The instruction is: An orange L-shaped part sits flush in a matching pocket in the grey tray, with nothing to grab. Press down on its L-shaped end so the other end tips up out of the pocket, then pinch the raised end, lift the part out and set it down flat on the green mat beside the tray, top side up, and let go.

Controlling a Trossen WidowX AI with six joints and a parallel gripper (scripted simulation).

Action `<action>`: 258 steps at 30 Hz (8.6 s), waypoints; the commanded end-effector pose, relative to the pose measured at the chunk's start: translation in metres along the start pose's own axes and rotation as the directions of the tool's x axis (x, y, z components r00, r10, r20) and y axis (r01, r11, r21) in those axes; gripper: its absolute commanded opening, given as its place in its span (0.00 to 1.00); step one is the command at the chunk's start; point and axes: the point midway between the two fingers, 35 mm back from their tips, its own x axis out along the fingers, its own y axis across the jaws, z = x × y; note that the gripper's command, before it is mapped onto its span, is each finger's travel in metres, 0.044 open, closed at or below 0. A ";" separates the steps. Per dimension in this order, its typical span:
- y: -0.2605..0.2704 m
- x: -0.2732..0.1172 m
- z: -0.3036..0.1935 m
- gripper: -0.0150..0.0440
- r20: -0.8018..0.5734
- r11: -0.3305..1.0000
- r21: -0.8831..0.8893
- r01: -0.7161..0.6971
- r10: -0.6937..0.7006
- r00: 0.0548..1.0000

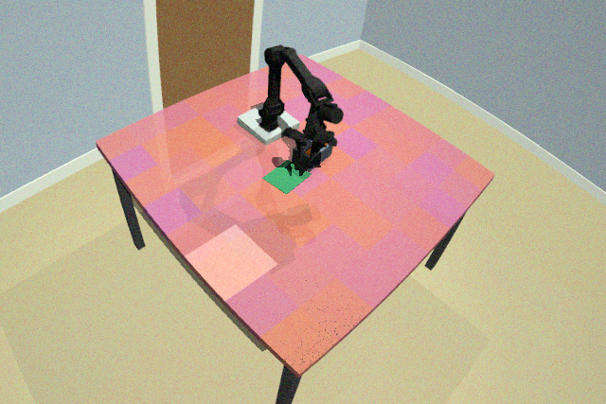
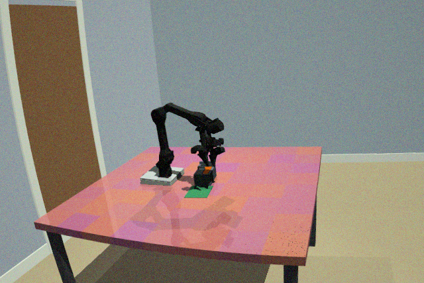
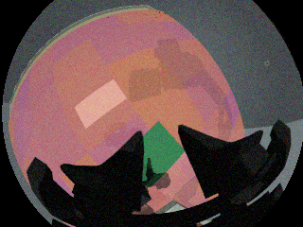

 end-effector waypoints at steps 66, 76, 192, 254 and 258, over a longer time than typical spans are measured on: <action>0.169 -0.035 -0.196 0.56 -0.431 0.771 -0.398 -0.497 0.321 0.843; 0.170 -0.037 -0.194 0.56 -0.428 0.772 -0.393 -0.500 0.328 0.842; 0.105 -0.024 -0.140 0.68 -0.423 0.546 0.813 0.202 0.315 0.850; 0.086 -0.076 -0.115 0.25 -0.428 0.549 0.810 0.204 0.317 0.847; 0.084 -0.081 -0.112 0.25 -0.428 0.550 0.810 0.204 0.317 0.847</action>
